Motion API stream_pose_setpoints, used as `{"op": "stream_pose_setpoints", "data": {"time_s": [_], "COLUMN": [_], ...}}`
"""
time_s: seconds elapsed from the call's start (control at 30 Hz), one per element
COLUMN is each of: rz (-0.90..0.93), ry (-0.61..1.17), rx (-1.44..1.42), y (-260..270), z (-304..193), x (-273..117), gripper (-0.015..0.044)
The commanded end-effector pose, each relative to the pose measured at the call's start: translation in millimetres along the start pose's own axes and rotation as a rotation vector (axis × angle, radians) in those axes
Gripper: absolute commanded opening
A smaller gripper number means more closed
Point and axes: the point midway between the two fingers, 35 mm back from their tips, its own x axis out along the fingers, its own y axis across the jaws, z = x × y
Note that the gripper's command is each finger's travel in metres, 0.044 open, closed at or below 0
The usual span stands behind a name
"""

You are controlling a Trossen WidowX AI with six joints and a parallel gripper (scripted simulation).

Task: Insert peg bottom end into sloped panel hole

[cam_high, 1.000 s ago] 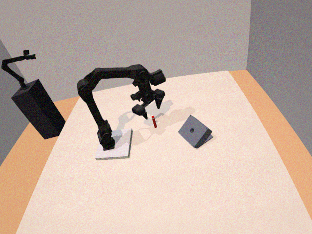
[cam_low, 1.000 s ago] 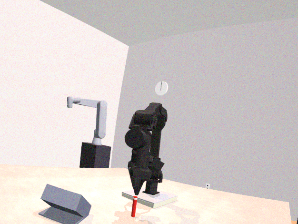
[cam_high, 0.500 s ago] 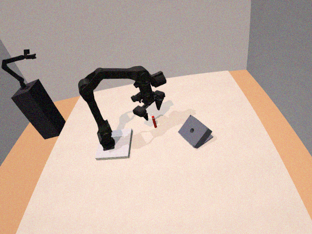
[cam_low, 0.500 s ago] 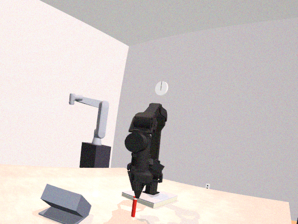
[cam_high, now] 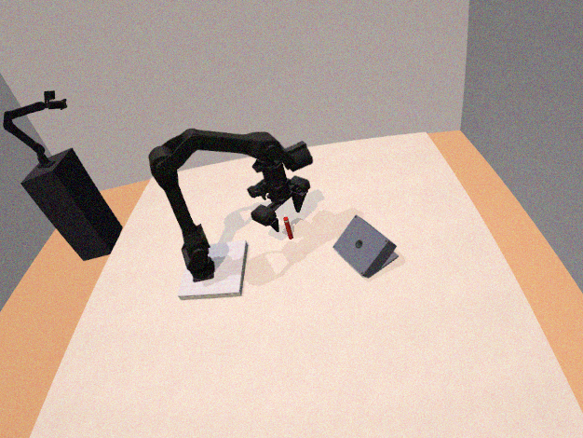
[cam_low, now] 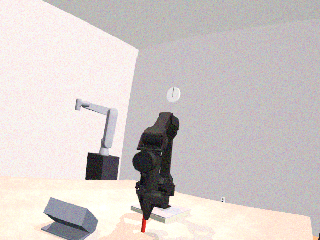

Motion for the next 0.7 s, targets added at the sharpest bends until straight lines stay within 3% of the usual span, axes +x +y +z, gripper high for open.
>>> {"op": "stream_pose_setpoints", "data": {"time_s": [0.0,0.5,0.67], "rz": [0.005,0.005,0.003], "ry": [-0.007,-0.007,-0.001], "rx": [-0.004,-0.004,0.000], "y": [1.6,3.5,2.2], "z": [1.3,2.0,0.9], "x": [7.9,27.9,24.7], "gripper": [0.0440,0.0440,0.0309]}}
